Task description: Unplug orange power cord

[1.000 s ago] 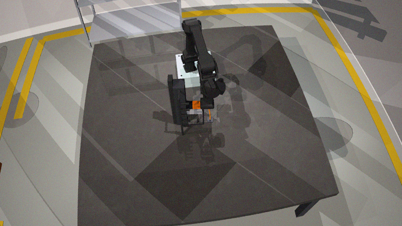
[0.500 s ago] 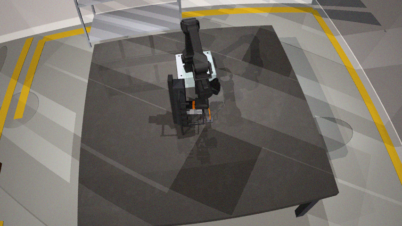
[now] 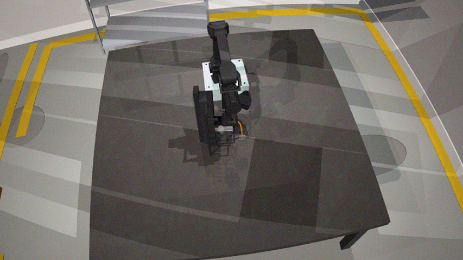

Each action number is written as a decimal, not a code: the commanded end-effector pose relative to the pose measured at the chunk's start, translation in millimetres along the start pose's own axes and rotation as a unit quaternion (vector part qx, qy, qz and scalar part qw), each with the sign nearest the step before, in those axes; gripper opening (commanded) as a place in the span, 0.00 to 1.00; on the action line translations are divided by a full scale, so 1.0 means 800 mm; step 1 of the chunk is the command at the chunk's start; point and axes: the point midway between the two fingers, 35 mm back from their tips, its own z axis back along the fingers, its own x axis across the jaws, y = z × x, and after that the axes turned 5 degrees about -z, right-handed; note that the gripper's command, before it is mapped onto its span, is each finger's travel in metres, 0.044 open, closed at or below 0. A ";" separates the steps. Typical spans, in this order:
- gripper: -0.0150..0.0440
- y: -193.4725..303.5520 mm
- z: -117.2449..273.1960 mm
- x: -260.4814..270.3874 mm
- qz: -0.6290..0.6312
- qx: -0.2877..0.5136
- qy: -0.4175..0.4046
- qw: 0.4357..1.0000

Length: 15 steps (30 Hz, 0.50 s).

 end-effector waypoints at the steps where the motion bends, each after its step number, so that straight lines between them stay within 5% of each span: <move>1: 0.53 0.002 -0.010 0.002 0.002 0.003 -0.004 1.000; 8: 0.53 0.002 -0.011 0.002 0.002 0.003 -0.004 1.000; 12: 0.35 0.000 -0.009 0.001 0.000 0.000 -0.002 1.000; 15: 0.31 0.000 -0.009 0.001 0.000 0.000 -0.002 1.000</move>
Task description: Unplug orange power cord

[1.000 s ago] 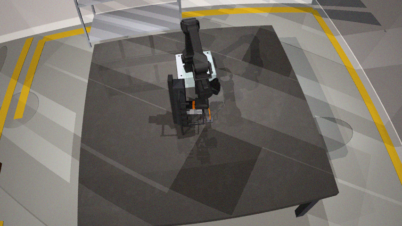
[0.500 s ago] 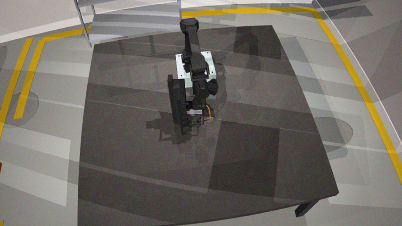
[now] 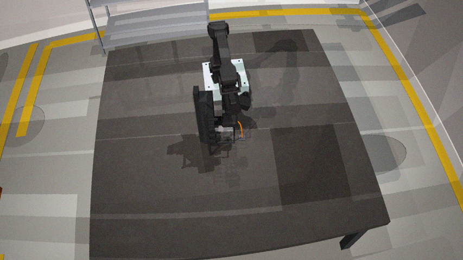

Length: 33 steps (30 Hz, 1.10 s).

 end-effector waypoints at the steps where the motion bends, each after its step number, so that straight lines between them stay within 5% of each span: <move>1: 0.30 0.000 0.000 -0.001 -0.001 0.000 0.002 1.000; 33: 0.25 -0.051 0.002 0.002 0.000 -0.001 0.001 1.000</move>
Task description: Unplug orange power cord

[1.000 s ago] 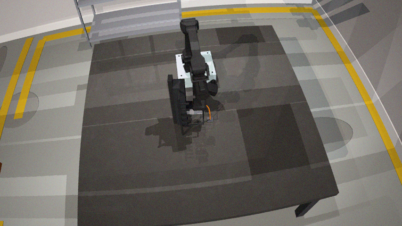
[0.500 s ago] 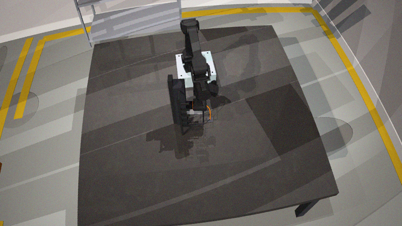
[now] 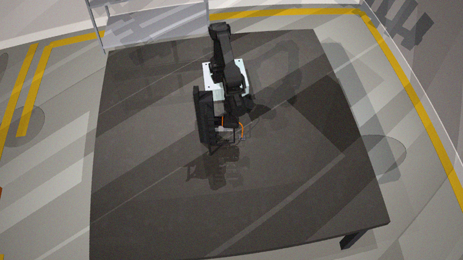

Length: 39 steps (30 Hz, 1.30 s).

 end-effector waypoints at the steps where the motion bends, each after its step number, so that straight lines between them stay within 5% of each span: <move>1: 0.25 -0.047 0.008 0.007 0.021 -0.040 -0.001 0.999; 10: 0.25 -0.064 0.012 0.013 0.022 -0.040 -0.001 0.999; 27: 1.00 -0.077 0.016 0.015 0.022 -0.040 -0.002 0.999; 39: 1.00 -0.123 0.029 0.023 0.022 -0.041 -0.002 0.999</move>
